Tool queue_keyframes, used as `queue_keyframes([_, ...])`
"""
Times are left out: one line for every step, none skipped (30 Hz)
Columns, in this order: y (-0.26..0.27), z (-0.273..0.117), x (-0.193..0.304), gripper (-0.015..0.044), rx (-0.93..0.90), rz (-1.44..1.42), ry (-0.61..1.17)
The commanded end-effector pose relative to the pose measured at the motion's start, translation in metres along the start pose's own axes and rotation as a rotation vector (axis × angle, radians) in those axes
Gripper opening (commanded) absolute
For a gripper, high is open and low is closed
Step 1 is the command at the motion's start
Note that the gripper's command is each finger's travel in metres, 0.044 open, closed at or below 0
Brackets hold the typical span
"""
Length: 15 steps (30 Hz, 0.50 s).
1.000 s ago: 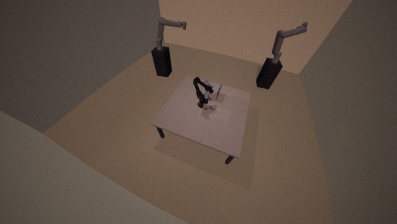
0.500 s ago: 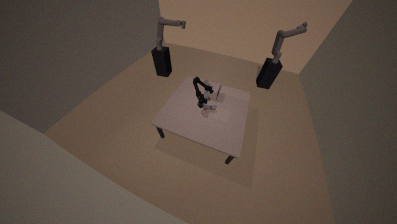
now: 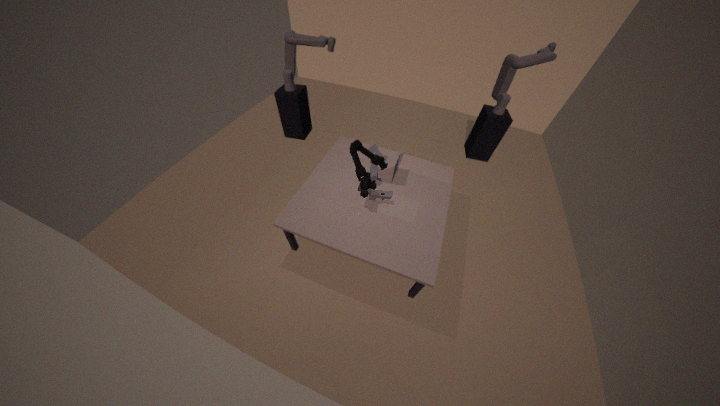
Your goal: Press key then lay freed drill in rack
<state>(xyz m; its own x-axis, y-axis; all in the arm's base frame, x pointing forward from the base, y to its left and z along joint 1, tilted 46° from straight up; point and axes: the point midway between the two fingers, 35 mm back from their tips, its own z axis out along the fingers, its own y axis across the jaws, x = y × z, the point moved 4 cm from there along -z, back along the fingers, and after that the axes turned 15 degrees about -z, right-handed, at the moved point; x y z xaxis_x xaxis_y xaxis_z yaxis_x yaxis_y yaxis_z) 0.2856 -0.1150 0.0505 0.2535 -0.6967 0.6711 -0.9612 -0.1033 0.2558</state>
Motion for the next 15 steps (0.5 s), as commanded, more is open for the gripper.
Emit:
queue_keyframes([0.002,0.01,-0.003,0.044,-0.01,-0.009,0.0])
queue_keyframes([0.002,0.011,-0.004,0.044,-0.01,-0.009,0.0])
queue_keyframes([0.001,0.013,-0.004,0.044,-0.011,-0.009,0.0])
queue_keyframes([0.001,0.014,-0.004,0.044,-0.011,-0.009,0.0])
queue_keyframes([0.001,0.016,-0.005,0.044,-0.011,-0.009,0.0])
queue_keyframes([0.001,0.017,-0.005,0.044,-0.011,-0.009,0.0])
queue_keyframes([0.001,0.019,-0.006,0.044,-0.011,-0.009,0.0])
queue_keyframes([0.001,0.02,-0.006,0.044,-0.011,-0.009,0.0])
queue_keyframes([0.001,0.022,-0.007,0.044,-0.011,-0.009,0.0])
queue_keyframes([0.001,0.024,-0.007,0.044,-0.011,-0.009,0.001])
queue_keyframes([0.001,0.025,-0.007,0.044,-0.011,-0.009,0.001])
queue_keyframes([0.001,0.027,-0.008,0.044,-0.011,-0.009,0.001])
queue_keyframes([0.001,0.028,-0.008,0.044,-0.011,-0.009,0.001])
queue_keyframes([0.001,0.03,-0.009,0.044,-0.011,-0.009,0.001])
queue_keyframes([0.001,0.031,-0.009,0.044,-0.011,-0.009,0.001])
